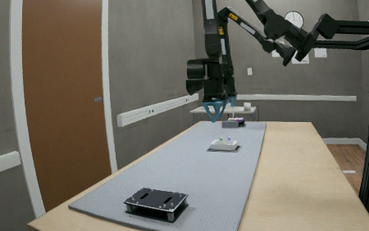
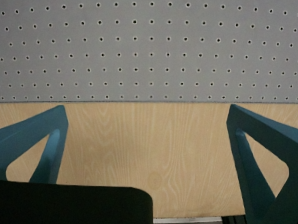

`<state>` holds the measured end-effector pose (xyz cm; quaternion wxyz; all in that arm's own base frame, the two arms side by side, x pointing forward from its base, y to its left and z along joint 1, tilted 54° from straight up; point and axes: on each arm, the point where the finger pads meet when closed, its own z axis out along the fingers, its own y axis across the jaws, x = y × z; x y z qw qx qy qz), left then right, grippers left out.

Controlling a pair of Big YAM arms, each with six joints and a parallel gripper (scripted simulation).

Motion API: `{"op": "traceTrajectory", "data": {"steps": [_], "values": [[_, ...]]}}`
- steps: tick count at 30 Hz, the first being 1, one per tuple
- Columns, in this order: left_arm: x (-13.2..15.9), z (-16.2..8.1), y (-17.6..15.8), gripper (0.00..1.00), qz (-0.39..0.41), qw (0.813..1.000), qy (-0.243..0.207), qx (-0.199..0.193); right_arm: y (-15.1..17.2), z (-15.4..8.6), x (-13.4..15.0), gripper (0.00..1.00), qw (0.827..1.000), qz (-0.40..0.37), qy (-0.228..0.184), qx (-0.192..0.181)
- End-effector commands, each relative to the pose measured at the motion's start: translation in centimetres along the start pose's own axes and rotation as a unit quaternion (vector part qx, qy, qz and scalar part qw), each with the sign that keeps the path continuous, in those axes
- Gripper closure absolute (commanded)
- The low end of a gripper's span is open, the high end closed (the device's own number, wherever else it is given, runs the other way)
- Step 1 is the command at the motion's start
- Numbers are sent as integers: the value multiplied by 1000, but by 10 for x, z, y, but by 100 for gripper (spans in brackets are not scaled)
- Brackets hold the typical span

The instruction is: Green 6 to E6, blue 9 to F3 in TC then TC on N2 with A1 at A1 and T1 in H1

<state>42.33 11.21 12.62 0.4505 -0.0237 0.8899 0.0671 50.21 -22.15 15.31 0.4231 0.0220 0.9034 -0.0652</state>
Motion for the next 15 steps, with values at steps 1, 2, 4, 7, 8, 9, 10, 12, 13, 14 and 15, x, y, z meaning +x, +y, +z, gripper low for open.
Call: {"op": "traceTrajectory", "data": {"steps": [1,2,4,7,8,9,10,12,13,14,15], "values": [[0,0,0,0,2,1000,-1,0,-4,11,8,93,1000,-4,14,-6],[0,0,0,0,2,1000,-1,0,-9,10,8,93,1000,-2,14,-4],[0,0,0,0,2,1000,-1,0,-13,10,8,93,1000,-2,15,-4],[0,0,0,0,2,1000,-1,0,-18,10,7,93,1000,-2,15,-3],[0,0,0,0,2,1000,-1,0,-19,10,6,93,1000,-2,15,-3],[0,0,0,0,2,1000,-1,0,-21,9,6,93,1000,-2,15,-3],[0,0,0,0,2,1000,-1,0,-23,9,6,93,1000,-2,15,-3],[0,0,0,0,2,1000,-1,0,-26,9,5,93,1000,-2,14,-3],[0,0,0,0,2,1000,-1,0,-28,9,5,93,1000,-2,14,-3],[0,0,0,0,2,1000,-1,0,-30,9,5,93,1000,-2,14,-3],[0,0,0,0,2,1000,-1,0,-30,9,5,93,1000,-2,14,-3]]}}
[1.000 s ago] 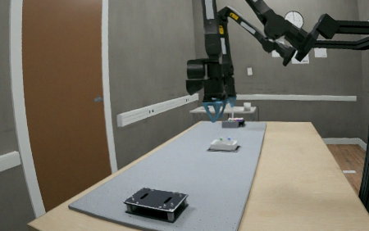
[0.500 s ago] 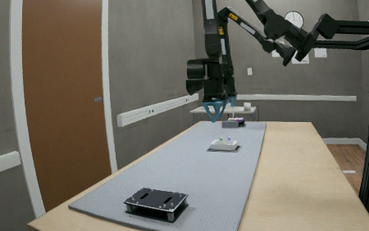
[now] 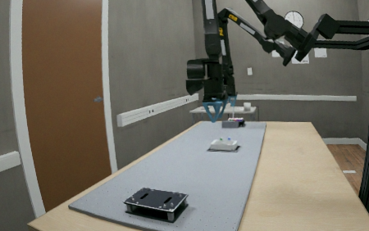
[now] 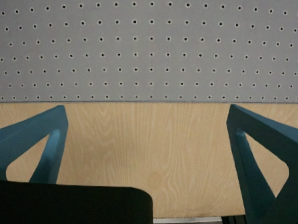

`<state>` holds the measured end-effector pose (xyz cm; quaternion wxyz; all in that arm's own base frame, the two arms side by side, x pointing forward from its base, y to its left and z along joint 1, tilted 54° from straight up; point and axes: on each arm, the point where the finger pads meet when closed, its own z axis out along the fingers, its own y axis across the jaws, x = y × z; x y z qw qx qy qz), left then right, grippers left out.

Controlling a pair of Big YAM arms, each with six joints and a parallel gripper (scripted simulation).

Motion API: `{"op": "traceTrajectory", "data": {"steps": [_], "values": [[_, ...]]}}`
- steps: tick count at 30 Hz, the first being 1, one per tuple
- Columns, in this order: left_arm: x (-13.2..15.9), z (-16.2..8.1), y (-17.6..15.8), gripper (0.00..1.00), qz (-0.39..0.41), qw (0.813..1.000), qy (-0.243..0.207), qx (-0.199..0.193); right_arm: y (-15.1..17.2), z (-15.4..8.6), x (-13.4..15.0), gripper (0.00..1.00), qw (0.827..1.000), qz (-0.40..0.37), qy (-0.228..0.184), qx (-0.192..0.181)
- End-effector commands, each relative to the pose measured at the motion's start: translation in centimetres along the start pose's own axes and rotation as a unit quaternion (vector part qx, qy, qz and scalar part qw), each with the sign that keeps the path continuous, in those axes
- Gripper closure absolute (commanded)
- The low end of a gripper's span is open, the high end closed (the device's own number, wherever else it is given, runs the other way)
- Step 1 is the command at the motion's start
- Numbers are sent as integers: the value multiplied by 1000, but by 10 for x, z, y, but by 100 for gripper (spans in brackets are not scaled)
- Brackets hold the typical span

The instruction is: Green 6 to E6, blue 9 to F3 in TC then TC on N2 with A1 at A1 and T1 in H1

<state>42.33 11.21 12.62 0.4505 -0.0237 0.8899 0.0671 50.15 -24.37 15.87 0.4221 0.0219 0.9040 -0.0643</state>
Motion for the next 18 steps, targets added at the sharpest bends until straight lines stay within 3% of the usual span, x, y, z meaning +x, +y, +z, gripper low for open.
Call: {"op": "traceTrajectory", "data": {"steps": [1,2,4,18], "values": [[0,0,0,0,2,1000,-1,0,-7,10,8,93,1000,-2,13,-2],[0,0,0,0,2,1000,-1,0,3,13,4,93,1000,-9,12,-11],[0,0,0,0,2,1000,-1,0,-12,10,7,93,1000,-2,13,-3],[0,0,0,0,2,1000,-1,0,-32,9,3,93,1000,-2,13,-3]]}}
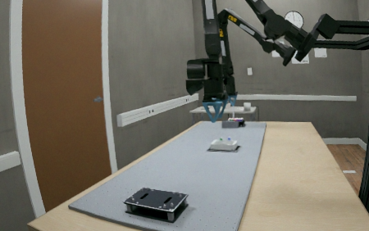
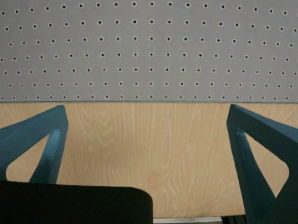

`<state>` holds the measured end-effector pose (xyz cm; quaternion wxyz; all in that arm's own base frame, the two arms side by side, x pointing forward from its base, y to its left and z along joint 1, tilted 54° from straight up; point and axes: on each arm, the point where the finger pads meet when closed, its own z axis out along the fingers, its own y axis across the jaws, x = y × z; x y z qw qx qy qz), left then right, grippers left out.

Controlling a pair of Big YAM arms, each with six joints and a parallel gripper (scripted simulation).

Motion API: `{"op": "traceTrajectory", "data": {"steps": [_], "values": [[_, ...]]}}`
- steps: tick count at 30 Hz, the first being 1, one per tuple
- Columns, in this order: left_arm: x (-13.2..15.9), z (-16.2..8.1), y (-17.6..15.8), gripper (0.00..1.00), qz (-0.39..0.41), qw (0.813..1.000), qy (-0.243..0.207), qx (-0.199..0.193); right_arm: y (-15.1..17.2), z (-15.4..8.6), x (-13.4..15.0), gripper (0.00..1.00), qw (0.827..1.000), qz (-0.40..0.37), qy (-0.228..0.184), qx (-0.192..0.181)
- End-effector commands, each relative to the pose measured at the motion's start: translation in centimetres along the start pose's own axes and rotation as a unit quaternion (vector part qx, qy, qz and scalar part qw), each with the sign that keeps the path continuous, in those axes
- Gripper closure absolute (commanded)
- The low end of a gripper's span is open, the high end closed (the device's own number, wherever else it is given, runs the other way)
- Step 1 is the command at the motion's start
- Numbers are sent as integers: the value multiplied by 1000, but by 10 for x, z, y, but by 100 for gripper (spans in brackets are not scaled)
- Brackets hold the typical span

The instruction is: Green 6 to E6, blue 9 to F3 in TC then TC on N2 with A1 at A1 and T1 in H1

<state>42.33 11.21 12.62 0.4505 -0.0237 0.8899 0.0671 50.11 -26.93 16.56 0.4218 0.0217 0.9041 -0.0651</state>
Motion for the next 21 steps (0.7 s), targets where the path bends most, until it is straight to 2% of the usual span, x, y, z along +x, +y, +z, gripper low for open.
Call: {"op": "traceTrajectory", "data": {"steps": [1,3,13,18,19,21], "values": [[0,0,0,0,2,1000,-1,0,5,13,3,93,1000,-9,11,-13],[0,0,0,0,2,1000,-1,0,-12,10,7,93,1000,-1,12,-4],[0,0,0,0,2,1000,-1,0,-29,9,4,93,1000,-1,12,-3],[0,0,0,0,2,1000,-1,0,-24,12,-1,93,1000,-7,11,-10],[0,0,0,0,2,1000,-1,0,-36,9,3,93,1000,-1,12,-3],[0,0,0,0,2,1000,-1,0,-40,8,2,93,1000,-1,12,-3]]}}
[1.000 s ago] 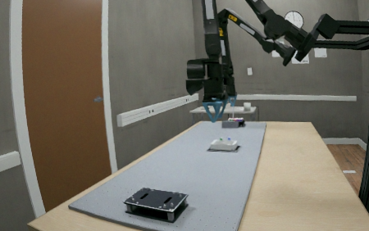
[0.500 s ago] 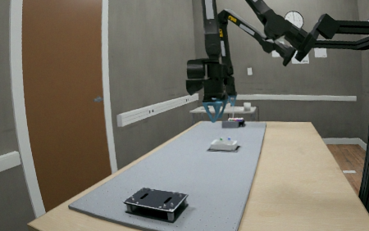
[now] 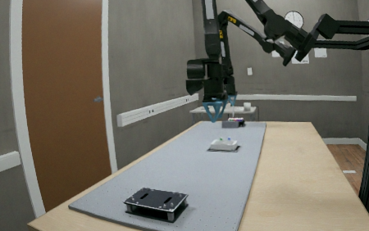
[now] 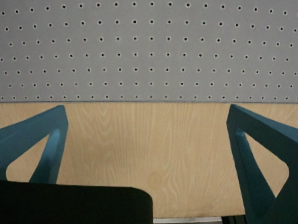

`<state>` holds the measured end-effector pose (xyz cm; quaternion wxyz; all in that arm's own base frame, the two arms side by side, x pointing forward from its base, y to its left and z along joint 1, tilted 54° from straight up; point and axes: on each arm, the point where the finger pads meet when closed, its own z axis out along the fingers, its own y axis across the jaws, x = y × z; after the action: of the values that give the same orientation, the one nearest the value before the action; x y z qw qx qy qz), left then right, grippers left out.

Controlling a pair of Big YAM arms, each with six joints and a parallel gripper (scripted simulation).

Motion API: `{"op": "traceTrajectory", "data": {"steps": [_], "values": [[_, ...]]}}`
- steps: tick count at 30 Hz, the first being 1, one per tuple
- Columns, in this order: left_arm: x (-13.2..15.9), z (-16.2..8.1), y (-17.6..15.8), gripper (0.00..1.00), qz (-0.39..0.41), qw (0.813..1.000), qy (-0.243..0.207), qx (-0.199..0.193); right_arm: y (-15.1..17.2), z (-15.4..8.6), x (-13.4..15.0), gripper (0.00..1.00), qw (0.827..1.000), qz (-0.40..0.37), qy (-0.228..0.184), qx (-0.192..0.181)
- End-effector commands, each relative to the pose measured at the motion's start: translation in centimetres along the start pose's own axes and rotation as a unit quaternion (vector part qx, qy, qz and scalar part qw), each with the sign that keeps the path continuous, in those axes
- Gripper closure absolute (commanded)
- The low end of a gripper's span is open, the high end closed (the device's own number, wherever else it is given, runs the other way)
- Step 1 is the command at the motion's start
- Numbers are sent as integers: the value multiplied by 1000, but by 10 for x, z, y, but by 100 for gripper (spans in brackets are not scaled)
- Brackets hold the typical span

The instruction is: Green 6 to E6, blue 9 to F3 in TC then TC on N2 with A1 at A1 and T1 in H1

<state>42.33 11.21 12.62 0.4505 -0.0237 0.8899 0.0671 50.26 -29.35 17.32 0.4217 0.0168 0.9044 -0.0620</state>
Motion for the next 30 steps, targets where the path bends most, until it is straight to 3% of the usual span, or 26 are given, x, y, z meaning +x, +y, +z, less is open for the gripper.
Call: {"op": "traceTrajectory", "data": {"steps": [1,6,11,30], "values": [[0,0,0,0,2,1000,-1,0,-17,9,8,93,1000,2,12,2],[0,0,0,0,2,1000,-1,0,-28,8,6,93,1000,2,11,2],[0,0,0,0,2,1000,-1,0,-10,14,2,93,1000,-7,11,-9],[0,0,0,0,2,1000,-1,0,-4,15,11,93,1000,-1,17,-13]]}}
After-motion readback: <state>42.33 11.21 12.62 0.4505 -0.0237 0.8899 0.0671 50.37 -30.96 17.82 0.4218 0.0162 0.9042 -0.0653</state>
